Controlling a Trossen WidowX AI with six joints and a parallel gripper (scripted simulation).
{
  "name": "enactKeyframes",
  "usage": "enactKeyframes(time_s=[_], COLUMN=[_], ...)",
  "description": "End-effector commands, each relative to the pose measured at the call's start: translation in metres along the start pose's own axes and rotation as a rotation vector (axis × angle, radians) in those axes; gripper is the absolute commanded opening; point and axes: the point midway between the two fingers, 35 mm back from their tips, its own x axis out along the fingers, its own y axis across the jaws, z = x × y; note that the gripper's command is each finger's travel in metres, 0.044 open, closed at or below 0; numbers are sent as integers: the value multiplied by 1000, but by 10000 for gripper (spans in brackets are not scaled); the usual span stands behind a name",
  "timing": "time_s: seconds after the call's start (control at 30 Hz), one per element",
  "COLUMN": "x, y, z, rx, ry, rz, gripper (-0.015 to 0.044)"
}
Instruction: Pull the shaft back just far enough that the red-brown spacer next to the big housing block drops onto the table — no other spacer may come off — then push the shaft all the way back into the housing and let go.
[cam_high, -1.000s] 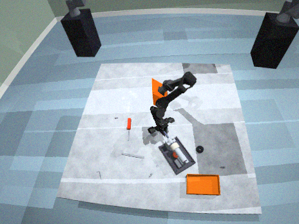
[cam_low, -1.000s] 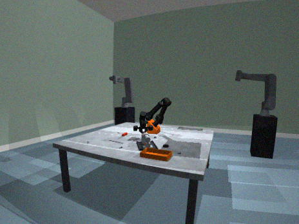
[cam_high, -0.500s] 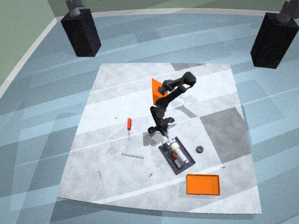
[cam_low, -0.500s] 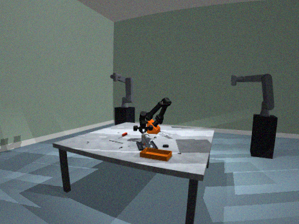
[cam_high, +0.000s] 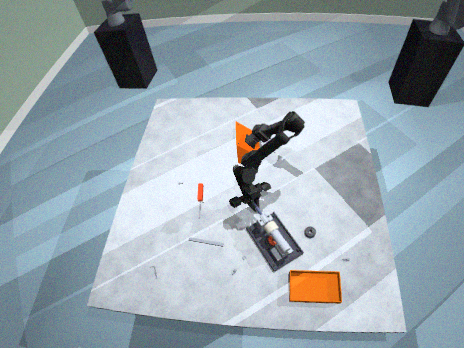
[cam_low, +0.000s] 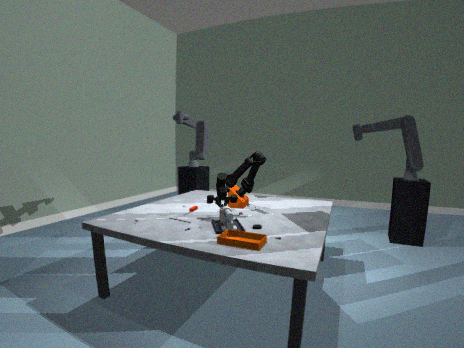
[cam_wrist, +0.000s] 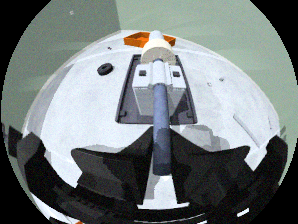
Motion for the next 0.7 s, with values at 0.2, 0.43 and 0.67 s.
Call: enactKeyframes(time_s=[0.2,0.43,0.67], x=[1,1,2], y=[0,0,0], z=[2,3,3], rx=[-4,-4,-4], ry=[-3,-3,-3], rz=[2,2,2], gripper=[0,0,0])
